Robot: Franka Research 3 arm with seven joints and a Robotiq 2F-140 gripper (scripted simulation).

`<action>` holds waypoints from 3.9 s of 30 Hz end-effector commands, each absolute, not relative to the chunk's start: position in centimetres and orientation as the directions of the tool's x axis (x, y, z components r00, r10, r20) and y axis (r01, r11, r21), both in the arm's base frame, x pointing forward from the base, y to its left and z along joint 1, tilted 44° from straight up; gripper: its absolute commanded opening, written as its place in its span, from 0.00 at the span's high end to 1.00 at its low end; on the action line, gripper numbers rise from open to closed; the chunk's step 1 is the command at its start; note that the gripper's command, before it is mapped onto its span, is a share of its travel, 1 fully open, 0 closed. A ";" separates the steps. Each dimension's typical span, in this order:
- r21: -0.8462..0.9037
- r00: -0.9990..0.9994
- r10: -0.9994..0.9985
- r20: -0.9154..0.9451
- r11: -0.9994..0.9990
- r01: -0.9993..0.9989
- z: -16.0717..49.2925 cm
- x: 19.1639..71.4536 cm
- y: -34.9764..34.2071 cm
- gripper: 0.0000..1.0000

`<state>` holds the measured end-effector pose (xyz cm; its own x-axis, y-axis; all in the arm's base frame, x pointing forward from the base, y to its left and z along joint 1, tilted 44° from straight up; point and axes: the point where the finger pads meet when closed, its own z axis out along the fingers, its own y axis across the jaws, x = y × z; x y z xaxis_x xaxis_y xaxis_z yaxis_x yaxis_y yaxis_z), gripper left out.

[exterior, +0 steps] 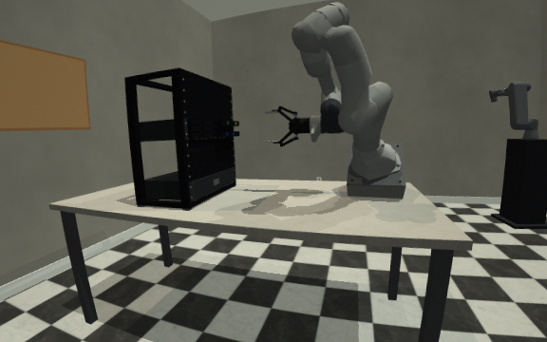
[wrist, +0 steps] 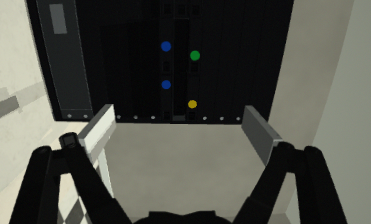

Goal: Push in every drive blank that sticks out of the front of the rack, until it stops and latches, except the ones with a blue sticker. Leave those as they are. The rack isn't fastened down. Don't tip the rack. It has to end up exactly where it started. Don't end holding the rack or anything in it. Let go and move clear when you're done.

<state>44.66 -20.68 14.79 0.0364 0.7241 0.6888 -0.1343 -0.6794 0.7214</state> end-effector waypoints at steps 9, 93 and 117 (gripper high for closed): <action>0.716 0.039 0.719 0.694 -0.685 -0.135 14.7 44.6 -20.7 0.00; 0.717 0.040 0.719 0.693 -0.683 -0.139 17.6 59.1 -19.9 0.00; 0.717 0.040 0.719 0.693 -0.683 -0.139 17.6 59.1 -19.9 0.00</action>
<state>59.01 -19.98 17.67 0.0401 0.7236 0.6891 -0.1403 -0.6787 0.7209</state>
